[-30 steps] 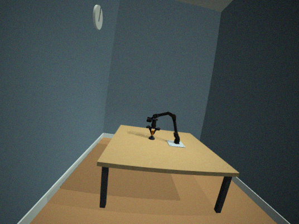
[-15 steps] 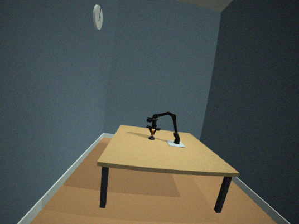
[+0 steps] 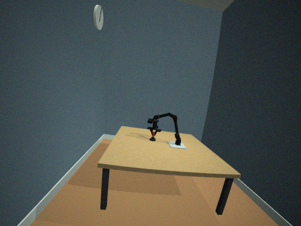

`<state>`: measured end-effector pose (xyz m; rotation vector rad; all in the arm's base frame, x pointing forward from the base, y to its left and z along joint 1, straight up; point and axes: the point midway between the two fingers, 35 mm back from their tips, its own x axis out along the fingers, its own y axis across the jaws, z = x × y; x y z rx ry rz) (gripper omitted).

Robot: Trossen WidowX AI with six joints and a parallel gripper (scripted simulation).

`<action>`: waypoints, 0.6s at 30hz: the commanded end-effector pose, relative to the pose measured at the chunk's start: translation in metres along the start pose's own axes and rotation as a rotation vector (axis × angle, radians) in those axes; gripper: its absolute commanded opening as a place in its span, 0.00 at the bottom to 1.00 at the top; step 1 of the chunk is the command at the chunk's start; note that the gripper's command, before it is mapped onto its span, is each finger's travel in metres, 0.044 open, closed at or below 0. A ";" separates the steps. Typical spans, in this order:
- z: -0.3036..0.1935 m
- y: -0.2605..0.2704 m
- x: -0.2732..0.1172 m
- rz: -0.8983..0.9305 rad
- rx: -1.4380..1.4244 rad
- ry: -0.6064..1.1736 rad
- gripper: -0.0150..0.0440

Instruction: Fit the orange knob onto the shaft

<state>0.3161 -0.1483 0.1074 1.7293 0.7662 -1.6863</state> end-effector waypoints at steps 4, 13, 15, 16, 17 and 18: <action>0.000 0.002 -0.001 0.008 0.007 0.000 0.25; -0.001 0.002 -0.006 0.008 0.093 0.000 0.25; -0.001 0.001 -0.006 0.008 0.175 0.000 0.25; 0.000 0.001 -0.006 0.008 0.206 0.001 0.25; 0.000 0.000 -0.005 0.008 0.216 0.001 0.25; 0.000 0.000 -0.005 0.008 0.216 0.001 0.25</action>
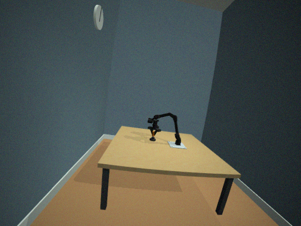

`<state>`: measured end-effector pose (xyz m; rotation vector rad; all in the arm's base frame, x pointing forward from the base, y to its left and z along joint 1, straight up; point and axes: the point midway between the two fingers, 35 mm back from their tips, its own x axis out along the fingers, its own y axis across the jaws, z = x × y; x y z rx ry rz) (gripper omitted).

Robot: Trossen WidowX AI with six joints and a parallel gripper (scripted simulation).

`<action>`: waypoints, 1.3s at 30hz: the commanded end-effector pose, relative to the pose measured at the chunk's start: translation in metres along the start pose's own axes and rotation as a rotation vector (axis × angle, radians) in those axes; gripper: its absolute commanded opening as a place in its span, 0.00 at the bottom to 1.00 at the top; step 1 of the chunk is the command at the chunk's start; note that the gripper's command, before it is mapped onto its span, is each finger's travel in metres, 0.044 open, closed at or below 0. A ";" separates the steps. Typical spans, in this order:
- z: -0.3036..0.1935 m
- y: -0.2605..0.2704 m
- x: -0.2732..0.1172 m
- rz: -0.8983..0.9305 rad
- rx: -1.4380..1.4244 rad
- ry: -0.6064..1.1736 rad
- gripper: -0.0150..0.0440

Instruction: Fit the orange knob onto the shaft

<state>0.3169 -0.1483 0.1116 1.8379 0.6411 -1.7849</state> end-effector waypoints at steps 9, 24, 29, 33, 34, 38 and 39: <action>0.002 -0.003 0.005 0.002 0.056 -0.001 0.25; 0.001 -0.001 0.005 0.002 0.056 -0.001 0.25; 0.001 -0.001 0.005 0.002 0.049 -0.001 0.25; 0.001 -0.001 0.005 0.002 0.024 -0.001 0.25; 0.001 -0.001 0.005 0.002 0.024 -0.001 0.25; 0.001 -0.001 0.006 0.002 0.041 -0.001 0.25; 0.001 -0.001 0.006 0.002 0.041 -0.001 0.25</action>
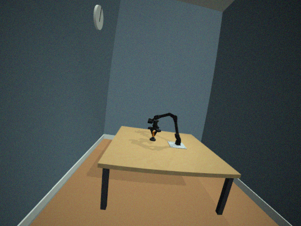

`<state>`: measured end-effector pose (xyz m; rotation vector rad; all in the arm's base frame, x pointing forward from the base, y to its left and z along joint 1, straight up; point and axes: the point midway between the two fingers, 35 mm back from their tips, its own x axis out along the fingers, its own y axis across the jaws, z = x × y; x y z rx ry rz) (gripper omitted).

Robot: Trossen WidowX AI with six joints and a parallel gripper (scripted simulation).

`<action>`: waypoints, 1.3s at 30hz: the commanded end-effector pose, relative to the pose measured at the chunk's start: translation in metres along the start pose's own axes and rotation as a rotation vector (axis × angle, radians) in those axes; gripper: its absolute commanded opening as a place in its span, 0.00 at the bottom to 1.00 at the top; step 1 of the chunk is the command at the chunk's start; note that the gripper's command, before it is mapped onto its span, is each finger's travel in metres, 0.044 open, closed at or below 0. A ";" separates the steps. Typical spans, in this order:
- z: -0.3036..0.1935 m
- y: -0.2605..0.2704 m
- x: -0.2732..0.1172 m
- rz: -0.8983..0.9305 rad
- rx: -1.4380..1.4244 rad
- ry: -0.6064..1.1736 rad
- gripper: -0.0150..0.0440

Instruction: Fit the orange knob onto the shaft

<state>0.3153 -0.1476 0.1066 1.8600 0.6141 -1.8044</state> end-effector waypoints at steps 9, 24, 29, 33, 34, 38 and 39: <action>0.000 0.000 0.001 0.001 0.061 -0.001 0.25; 0.000 0.000 0.000 0.001 0.012 -0.001 0.25; -0.001 0.003 -0.007 0.001 0.023 -0.001 0.25; -0.001 0.003 -0.007 0.001 0.068 -0.001 0.25; -0.001 0.003 -0.006 0.001 0.076 -0.001 0.25; -0.001 0.003 -0.003 0.001 0.076 -0.001 0.25; -0.001 0.003 -0.003 0.001 0.076 -0.001 0.25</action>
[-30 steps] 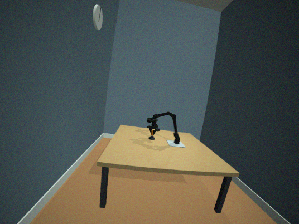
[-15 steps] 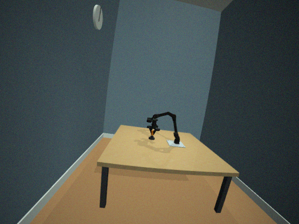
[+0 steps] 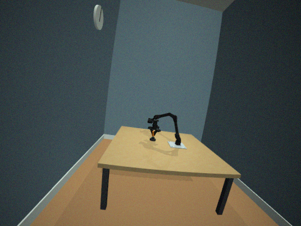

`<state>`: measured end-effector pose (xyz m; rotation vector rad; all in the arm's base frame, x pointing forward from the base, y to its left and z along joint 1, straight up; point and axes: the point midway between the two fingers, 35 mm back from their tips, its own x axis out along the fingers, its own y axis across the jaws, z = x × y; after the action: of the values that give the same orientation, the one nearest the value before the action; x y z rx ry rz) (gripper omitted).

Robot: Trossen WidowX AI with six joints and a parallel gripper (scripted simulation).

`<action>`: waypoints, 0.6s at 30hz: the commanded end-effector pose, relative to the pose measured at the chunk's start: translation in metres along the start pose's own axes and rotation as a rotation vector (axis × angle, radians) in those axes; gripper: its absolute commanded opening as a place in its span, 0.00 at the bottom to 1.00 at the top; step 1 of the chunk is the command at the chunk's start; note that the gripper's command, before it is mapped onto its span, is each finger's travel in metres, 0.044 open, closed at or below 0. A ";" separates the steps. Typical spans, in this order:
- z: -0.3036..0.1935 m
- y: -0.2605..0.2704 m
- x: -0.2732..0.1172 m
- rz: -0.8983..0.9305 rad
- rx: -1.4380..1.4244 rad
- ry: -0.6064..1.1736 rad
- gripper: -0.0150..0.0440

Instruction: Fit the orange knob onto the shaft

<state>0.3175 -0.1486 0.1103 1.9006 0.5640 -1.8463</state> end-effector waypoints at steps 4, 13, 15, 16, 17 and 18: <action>0.000 0.000 0.001 0.003 0.011 0.000 0.25; 0.002 -0.003 0.000 0.003 0.023 0.000 0.25; 0.002 -0.003 0.000 0.003 0.056 0.000 0.25; 0.002 -0.003 0.000 0.003 0.064 0.000 0.25; 0.002 -0.003 0.001 0.003 0.064 0.000 0.25; 0.002 -0.003 0.001 0.003 0.064 0.000 0.25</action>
<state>0.3154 -0.1476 0.1102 1.9315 0.5234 -1.8678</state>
